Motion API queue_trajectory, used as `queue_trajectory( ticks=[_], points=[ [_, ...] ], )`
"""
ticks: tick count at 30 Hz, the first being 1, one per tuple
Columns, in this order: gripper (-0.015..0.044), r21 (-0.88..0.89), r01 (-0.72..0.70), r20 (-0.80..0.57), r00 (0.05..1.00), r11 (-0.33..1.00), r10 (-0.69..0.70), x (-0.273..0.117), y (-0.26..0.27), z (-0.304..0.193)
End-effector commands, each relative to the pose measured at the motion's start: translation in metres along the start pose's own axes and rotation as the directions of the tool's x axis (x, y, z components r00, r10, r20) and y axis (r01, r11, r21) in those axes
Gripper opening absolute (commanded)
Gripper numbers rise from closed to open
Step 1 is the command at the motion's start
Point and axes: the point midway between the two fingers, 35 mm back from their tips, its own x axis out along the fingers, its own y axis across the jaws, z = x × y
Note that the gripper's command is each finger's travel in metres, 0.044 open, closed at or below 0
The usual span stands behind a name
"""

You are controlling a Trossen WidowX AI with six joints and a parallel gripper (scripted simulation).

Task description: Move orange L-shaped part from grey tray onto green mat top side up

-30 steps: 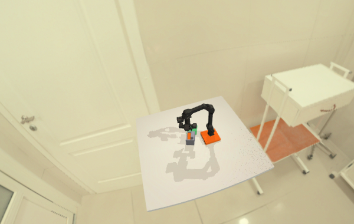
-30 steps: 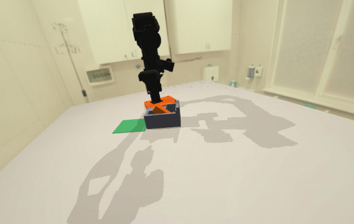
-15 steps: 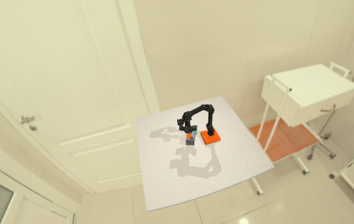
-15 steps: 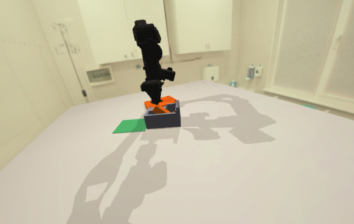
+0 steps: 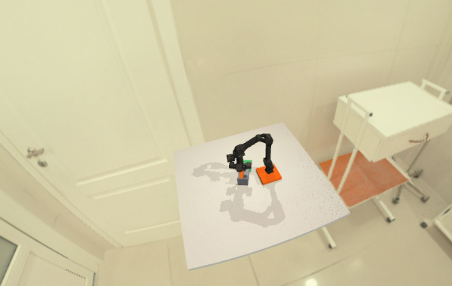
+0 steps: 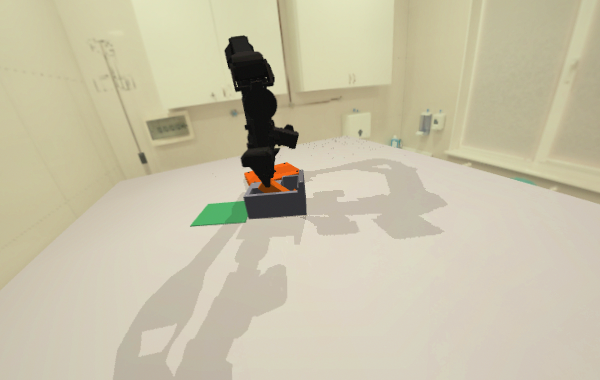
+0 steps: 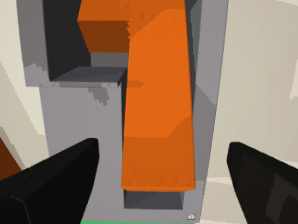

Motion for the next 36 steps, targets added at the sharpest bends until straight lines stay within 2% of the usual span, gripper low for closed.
queue_trajectory(
  ticks=[1,11,16,26,29,36],
  points=[
    [0.0280,-0.004,-0.006,-0.006,1.000,1.000,0.006,0.008,0.002,-0.001],
    [0.0280,-0.004,-0.006,-0.006,1.000,1.000,0.006,0.020,0.002,-0.001],
    [0.0149,0.000,-0.003,-0.001,1.000,1.000,0.003,0.016,0.001,0.000],
    [0.0082,0.000,-0.003,-0.001,1.000,1.000,0.003,0.016,0.001,0.000],
    [0.0003,0.000,-0.003,-0.001,1.000,1.000,0.003,0.016,0.001,0.000],
    [0.0000,0.000,-0.003,-0.001,1.000,1.000,0.003,0.015,0.001,-0.001]
  ],
)
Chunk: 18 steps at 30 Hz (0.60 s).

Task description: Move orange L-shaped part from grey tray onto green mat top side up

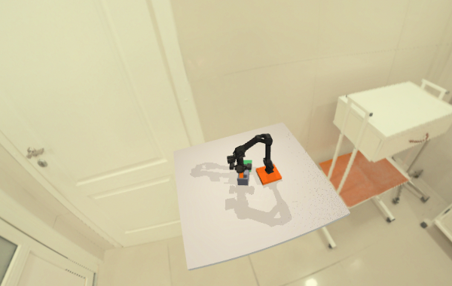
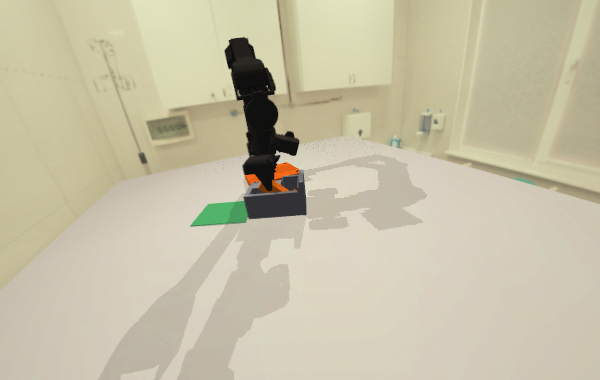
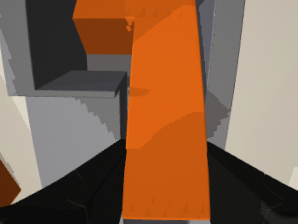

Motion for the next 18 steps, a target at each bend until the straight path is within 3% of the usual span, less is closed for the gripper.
queue_trajectory(
  ticks=[1,18],
  points=[
    [0.0000,0.000,-0.001,-0.001,1.000,1.000,0.001,-0.002,0.000,0.000],
    [0.0000,-0.003,-0.003,-0.004,1.000,1.000,0.003,-0.029,0.000,-0.001]
  ],
)
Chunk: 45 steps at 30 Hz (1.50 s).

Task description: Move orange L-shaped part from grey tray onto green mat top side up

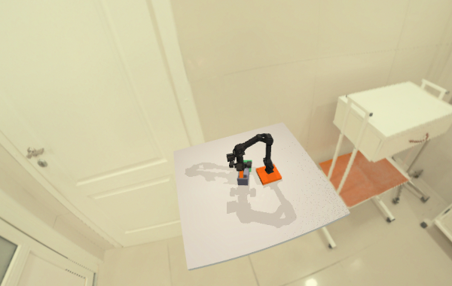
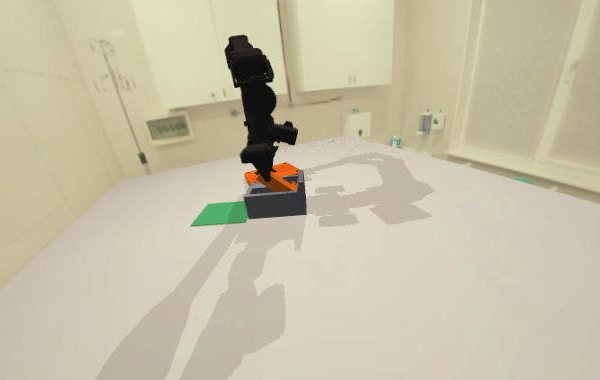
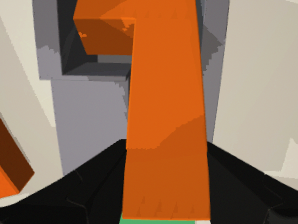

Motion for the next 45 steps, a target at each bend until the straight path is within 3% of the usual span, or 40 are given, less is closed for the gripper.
queue_trajectory(
  ticks=[1,45],
  points=[
    [0.0000,0.000,0.002,-0.002,1.000,1.000,-0.002,-0.006,0.000,0.000],
    [0.0000,0.000,0.002,-0.003,1.000,1.000,-0.002,-0.062,0.000,-0.004]
  ],
)
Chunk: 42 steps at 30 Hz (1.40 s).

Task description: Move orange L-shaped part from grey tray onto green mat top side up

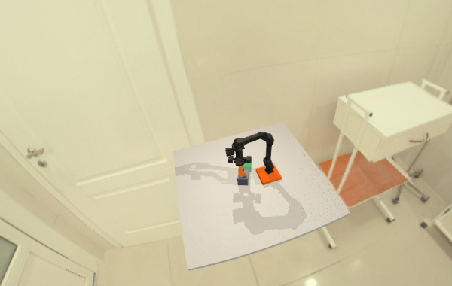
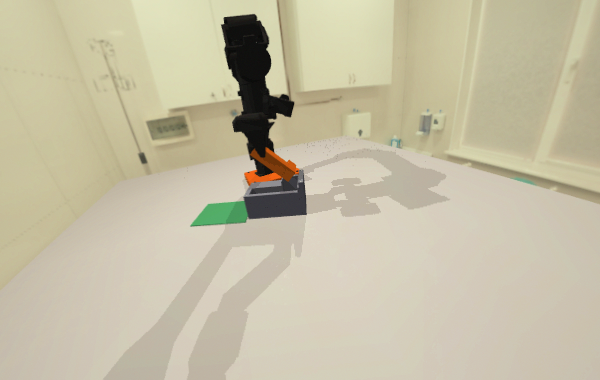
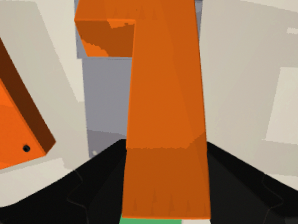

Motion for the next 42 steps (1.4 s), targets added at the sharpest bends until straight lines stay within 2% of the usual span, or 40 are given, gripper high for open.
queue_trajectory(
  ticks=[1,37,42],
  points=[
    [0.0000,0.001,-0.002,0.002,1.000,1.000,0.002,-0.001,0.000,-0.006],
    [0.0000,0.002,-0.003,-0.011,1.000,1.000,0.003,0.001,0.014,-0.158],
    [0.0000,0.002,-0.003,-0.011,1.000,1.000,0.003,0.001,0.015,-0.164]
  ],
)
